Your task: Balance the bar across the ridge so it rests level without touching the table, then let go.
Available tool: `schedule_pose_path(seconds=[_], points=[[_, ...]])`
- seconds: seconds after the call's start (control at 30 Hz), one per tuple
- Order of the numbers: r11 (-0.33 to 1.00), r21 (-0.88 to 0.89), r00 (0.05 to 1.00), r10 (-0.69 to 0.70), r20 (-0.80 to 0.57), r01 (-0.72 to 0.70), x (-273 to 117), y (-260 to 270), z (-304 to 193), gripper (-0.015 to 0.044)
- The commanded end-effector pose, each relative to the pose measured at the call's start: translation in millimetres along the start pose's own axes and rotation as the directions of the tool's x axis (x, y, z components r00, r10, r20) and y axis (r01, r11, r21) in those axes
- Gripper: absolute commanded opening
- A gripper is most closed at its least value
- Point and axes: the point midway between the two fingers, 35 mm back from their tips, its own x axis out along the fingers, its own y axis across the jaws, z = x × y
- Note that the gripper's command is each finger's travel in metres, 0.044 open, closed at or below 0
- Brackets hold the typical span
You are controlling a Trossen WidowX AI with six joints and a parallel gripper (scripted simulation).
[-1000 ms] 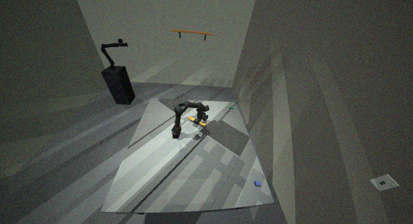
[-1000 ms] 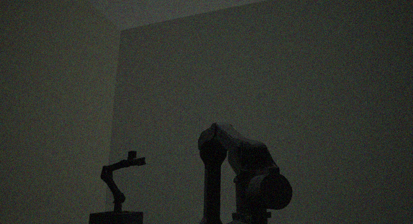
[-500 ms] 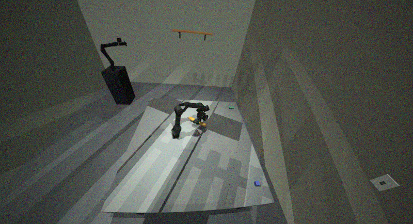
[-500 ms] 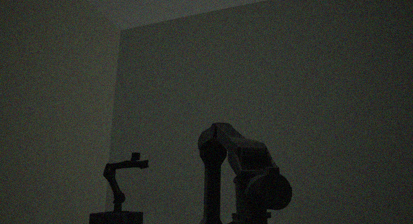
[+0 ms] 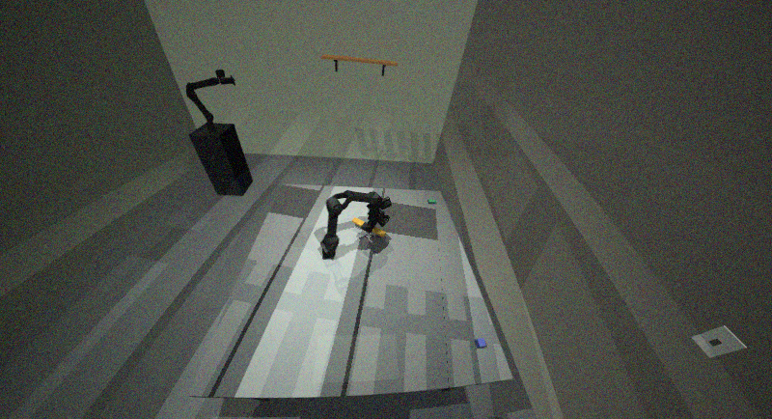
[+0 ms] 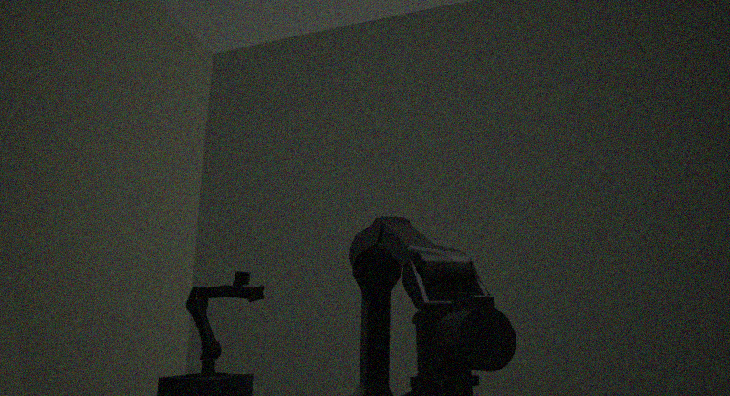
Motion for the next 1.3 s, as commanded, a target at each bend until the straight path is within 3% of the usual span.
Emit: schedule_pose_path(seconds=[0.0, 0.9, 1.1, 1.27], points=[[1.000, 0.000, 1.000, 0.000, 0.000, 0.000, 0.0, 0.0, 0.0, 0.0000], [1.000, 0.000, 1.000, 0.000, 0.000, 0.000, 0.0, 0.0, 0.0, 0.0000], [1.000, 0.000, 1.000, 0.000, 0.000, 0.000, 0.0, 0.0, 0.0, 0.0157], [1.000, 0.000, 1.000, 0.000, 0.000, 0.000, 0.0, 0.0, 0.0, 0.0167]])
